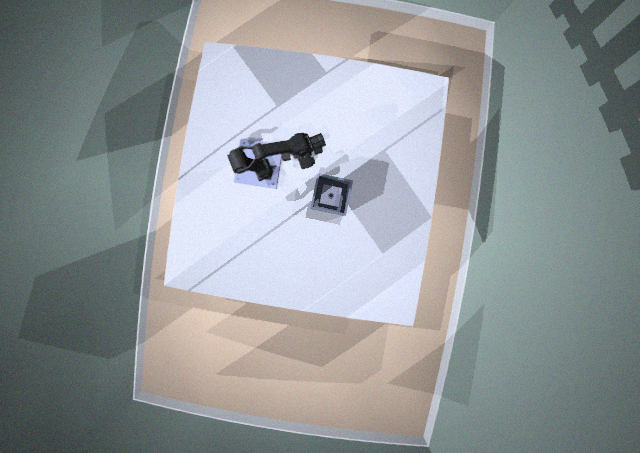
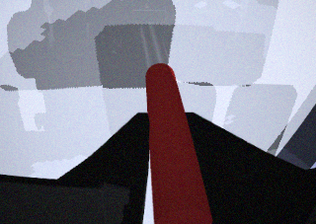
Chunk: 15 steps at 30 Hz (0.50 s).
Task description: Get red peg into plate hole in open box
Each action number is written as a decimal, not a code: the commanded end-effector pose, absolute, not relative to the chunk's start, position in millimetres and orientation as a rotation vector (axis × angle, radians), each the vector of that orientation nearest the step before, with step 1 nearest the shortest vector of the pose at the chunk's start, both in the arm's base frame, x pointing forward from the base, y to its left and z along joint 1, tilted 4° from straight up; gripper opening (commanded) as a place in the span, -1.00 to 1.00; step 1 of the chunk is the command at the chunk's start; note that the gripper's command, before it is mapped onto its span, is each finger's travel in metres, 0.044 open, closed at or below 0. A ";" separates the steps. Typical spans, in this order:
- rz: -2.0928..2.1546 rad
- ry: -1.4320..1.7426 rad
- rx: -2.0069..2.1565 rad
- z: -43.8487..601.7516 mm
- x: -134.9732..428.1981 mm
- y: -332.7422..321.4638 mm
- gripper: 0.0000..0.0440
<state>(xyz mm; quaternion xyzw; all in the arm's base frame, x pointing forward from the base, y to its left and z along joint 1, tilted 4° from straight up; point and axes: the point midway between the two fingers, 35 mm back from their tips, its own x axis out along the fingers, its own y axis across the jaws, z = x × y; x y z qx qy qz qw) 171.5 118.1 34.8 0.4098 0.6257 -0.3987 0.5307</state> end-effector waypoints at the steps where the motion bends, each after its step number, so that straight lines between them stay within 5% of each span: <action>1: -0.919 1.496 1.006 39.8 177.1 121.9 -1.00; 15: -0.754 1.441 1.160 94.5 200.2 130.7 -1.00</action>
